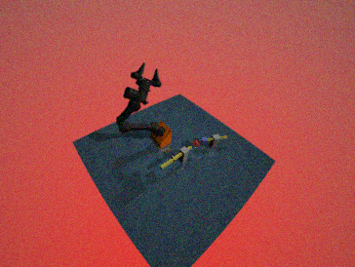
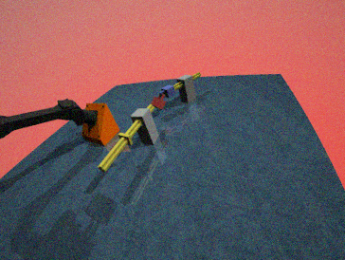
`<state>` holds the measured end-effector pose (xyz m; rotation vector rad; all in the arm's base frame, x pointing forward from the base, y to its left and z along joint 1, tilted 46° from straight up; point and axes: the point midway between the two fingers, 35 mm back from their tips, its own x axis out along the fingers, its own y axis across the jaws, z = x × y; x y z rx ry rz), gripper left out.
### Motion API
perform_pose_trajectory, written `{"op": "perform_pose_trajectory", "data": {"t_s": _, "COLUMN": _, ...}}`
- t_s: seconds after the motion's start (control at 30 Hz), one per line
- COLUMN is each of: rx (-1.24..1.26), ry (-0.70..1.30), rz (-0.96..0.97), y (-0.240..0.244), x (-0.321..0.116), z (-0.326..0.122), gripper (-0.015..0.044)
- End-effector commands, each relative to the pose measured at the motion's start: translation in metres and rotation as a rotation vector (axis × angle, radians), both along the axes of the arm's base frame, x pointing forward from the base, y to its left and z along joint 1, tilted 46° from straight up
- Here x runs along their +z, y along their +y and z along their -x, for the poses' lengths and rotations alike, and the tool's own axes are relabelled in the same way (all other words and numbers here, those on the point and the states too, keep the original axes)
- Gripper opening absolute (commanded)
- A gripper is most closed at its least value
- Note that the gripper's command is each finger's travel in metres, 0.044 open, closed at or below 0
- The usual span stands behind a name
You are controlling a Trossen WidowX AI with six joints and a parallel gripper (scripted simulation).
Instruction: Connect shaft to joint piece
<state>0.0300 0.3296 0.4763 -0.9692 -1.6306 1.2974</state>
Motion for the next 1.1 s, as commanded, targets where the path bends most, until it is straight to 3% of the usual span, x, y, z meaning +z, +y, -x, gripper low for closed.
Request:
{"op": "perform_pose_trajectory", "data": {"t_s": 0.0, "rx": -0.033, "ry": 0.084, "rz": 0.067, "y": 0.012, "x": -0.010, "z": -0.012, "gripper": 0.0440}}
{"op": "perform_pose_trajectory", "data": {"t_s": 0.3, "rx": -0.159, "ry": 0.187, "rz": 0.203, "y": 0.038, "x": -0.048, "z": -0.048, "gripper": 0.0440}}
{"op": "perform_pose_trajectory", "data": {"t_s": 1.07, "rx": -0.455, "ry": 0.768, "rz": 0.625, "y": 0.080, "x": -0.157, "z": -0.120, "gripper": 0.0440}}
